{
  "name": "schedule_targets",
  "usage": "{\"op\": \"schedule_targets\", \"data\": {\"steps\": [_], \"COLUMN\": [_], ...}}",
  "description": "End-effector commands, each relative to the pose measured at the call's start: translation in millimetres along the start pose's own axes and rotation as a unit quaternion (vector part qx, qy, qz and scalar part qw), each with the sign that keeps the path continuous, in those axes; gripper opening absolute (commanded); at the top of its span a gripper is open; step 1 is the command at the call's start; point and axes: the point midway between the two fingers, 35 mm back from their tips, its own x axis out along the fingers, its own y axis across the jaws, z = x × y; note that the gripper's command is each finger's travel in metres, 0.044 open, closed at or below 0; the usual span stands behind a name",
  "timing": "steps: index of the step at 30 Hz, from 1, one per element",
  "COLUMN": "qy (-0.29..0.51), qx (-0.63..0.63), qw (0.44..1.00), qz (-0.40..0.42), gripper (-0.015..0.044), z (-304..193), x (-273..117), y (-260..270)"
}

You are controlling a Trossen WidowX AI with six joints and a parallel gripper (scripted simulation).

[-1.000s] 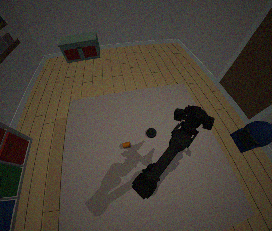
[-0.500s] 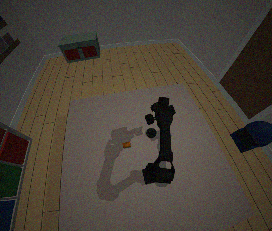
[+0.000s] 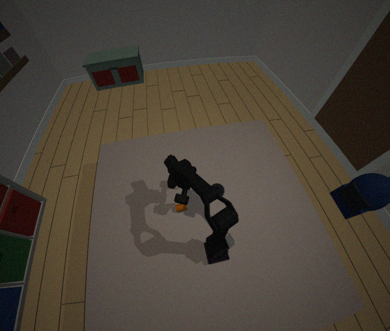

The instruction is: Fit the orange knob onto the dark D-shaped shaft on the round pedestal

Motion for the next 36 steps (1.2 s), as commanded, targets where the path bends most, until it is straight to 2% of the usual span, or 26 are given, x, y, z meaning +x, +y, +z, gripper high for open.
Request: {"op": "schedule_targets", "data": {"steps": [1,5,14,18,36], "qy": [0.064,0.099,0.099,0.099,0.100], "qx": [-0.161,-0.246,-0.246,-0.246,-0.246], "qw": [0.984,0.964,0.964,0.964,0.964], "qz": [0.025,0.032,0.032,0.032,0.032], "gripper": [0.0440,0.0440,0.0440,0.0440,0.0440], "z": [27,36,36,38,41], "x": [11,14,16,36,59], "y": [55,84,84,88,92]}}
